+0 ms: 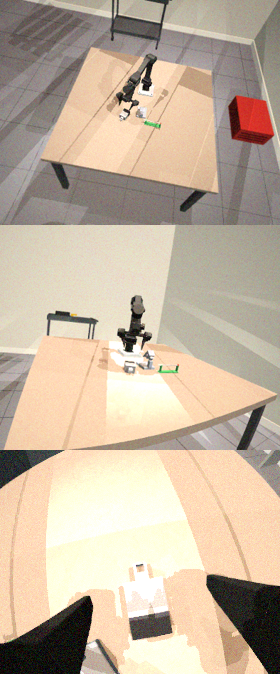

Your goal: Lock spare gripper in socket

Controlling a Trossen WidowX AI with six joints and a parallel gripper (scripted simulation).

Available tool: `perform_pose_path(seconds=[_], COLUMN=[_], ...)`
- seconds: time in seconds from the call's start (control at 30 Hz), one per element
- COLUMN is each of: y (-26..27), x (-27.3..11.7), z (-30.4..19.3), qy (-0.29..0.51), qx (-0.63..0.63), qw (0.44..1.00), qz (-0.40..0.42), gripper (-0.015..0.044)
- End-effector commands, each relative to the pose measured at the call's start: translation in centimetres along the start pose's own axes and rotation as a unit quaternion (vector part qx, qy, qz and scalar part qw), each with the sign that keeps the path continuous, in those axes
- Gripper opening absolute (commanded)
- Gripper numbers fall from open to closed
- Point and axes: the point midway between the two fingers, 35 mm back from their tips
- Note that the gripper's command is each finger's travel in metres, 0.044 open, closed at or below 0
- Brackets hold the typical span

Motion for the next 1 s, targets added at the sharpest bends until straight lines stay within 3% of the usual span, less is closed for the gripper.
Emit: perform_pose_path(seconds=[0.0,0.27,0.97], y=[-0.2,-0.5,-0.8], x=[1.8,5.4,8.1], z=[-1.3,-3.8,-5.2], qy=[0.010,0.009,0.009], qx=[-0.003,-0.003,-0.003], qw=[1.000,1.000,1.000], qz=[0.000,0.000,0.000], gripper=[0.0440,0.0440,0.0440])
Point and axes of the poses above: the point midway between the two fingers, 35 mm back from their tips, its own x axis out along the fingers, its own y axis across the jaws, z = x × y, and after that the axes turned 10 degrees about x, right-handed
